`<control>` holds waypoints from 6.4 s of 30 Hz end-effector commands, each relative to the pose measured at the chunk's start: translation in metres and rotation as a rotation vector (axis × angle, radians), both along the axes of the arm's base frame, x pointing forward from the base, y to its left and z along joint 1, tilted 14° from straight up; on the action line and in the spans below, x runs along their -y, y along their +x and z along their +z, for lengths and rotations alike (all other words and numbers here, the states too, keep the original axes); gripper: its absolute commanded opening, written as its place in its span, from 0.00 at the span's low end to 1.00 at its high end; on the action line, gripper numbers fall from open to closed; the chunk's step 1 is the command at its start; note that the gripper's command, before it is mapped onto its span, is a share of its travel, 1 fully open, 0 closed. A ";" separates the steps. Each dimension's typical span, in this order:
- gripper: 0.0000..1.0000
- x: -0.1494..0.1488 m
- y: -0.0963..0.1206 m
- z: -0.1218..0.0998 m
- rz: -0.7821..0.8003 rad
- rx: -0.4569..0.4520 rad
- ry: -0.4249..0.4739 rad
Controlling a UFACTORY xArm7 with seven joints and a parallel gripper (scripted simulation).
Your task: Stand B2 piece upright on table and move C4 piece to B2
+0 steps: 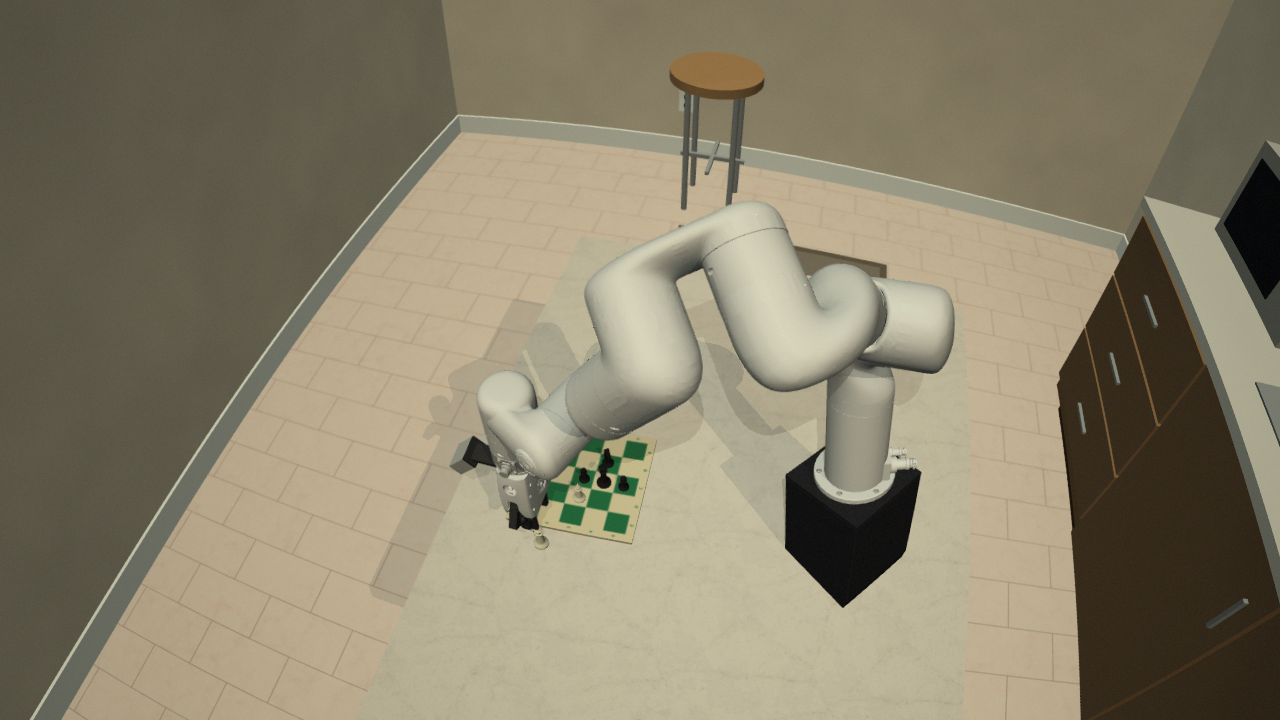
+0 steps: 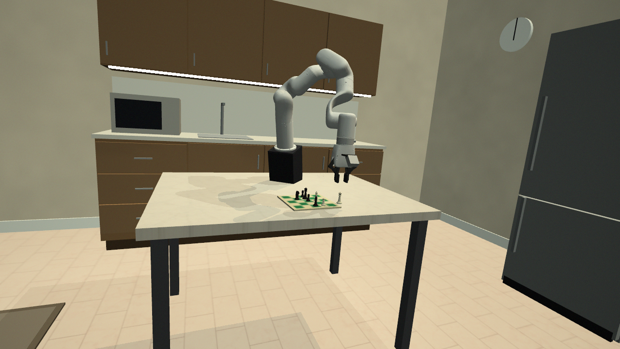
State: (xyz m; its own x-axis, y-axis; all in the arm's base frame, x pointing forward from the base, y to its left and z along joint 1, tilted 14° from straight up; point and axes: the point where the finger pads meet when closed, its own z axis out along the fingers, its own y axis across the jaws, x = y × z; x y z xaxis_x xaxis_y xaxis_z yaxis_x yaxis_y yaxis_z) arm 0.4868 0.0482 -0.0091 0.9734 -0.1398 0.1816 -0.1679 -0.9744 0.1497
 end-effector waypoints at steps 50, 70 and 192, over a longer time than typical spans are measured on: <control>1.00 0.123 -0.092 0.030 0.447 -0.078 -0.073; 0.42 0.124 -0.093 0.029 0.451 -0.079 -0.074; 0.42 0.134 -0.085 -0.021 0.452 -0.079 -0.074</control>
